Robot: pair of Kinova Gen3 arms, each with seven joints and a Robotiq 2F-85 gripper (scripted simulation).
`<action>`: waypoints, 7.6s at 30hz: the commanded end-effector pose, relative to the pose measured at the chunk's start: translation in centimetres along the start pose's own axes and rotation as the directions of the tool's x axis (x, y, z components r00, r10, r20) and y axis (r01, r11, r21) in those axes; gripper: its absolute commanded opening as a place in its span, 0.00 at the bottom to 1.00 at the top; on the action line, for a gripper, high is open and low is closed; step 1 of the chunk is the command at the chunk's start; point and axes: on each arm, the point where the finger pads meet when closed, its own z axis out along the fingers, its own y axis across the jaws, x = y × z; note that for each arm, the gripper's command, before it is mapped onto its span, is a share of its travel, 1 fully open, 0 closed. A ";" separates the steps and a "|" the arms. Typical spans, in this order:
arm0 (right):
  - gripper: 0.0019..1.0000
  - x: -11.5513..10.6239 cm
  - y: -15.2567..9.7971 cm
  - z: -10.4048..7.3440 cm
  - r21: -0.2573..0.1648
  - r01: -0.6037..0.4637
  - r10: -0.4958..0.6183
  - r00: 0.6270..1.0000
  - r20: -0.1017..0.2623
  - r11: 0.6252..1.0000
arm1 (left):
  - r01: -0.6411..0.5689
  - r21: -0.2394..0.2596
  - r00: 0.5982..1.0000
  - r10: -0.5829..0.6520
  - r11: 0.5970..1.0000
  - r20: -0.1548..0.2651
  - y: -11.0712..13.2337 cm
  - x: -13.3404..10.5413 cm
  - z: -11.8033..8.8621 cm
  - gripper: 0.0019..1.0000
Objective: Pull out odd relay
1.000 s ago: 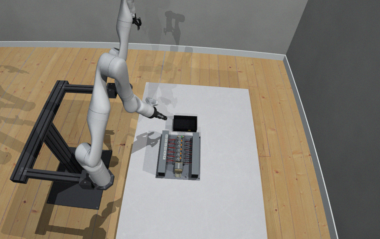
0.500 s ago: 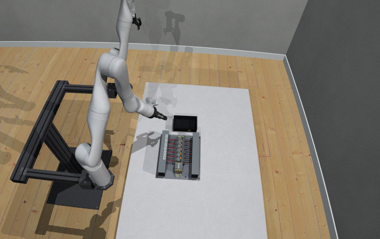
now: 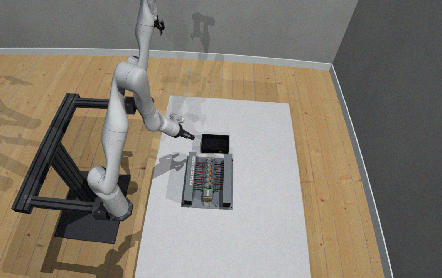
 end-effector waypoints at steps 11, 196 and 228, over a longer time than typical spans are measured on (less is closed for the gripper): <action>0.65 0.0 0.2 0.3 0.013 0.012 -0.012 1.000 0.011 1.000 | 0.000 0.000 1.000 0.000 1.000 0.002 0.0 0.0 -0.1 1.00; 0.65 -12.1 19.3 1.3 0.452 0.331 -0.510 0.780 0.362 0.828 | 0.000 0.000 1.000 0.000 1.000 0.002 0.0 0.0 -0.1 1.00; 0.65 -16.7 22.4 -0.9 0.452 0.331 -0.510 0.780 0.362 0.828 | 0.000 0.000 1.000 0.000 1.000 0.002 0.0 0.0 -0.1 1.00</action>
